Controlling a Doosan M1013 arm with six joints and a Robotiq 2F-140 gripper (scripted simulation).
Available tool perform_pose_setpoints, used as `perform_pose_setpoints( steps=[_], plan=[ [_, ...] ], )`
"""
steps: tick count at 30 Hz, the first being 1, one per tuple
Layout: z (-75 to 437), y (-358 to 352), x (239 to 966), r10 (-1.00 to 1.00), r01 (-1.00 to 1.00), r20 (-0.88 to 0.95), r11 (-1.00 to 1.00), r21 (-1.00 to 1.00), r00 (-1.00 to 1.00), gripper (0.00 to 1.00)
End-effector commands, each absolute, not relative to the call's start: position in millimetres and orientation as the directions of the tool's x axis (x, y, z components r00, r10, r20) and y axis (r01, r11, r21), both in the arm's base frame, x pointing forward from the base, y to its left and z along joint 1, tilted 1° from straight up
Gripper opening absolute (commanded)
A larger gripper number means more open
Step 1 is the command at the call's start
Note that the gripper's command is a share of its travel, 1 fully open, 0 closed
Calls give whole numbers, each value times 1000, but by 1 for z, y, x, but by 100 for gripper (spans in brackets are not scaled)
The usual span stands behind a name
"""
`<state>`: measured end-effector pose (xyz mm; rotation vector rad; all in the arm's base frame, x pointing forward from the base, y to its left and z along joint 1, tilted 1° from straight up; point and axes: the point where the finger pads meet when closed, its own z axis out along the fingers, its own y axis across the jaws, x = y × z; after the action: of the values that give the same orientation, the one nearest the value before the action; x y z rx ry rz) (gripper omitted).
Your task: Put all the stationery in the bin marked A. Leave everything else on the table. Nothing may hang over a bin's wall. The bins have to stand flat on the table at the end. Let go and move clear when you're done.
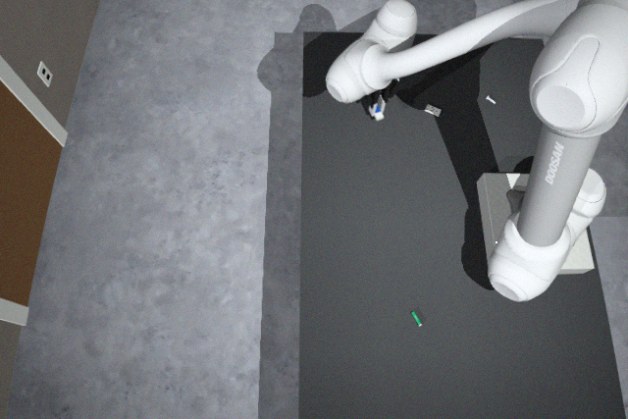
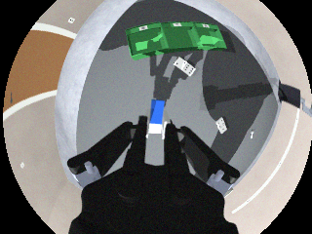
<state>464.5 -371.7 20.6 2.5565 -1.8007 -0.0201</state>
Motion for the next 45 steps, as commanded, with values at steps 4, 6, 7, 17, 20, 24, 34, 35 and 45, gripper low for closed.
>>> perform_pose_setpoints(
  steps=[4,6,7,17,20,24,34,35,45],
  plan=[
    [21,-405,460,-942,-942,-1,-336,18,336,20],
    [22,-417,458,-942,-942,-1,-336,18,336,20],
    [22,-423,457,-942,-942,-1,-336,18,336,20],
    [22,-470,449,-942,-942,-1,-336,18,336,20],
    [22,-488,446,-942,-942,-1,-336,18,336,20],
    [22,-512,443,-942,-942,-1,-336,18,336,20],
    [23,-559,435,-981,-981,2,-192,18,192,20],
    [23,-565,434,-990,-990,3,-143,18,143,20],
    [23,-621,425,-956,-956,9,293,13,-293,20]
  ],
)
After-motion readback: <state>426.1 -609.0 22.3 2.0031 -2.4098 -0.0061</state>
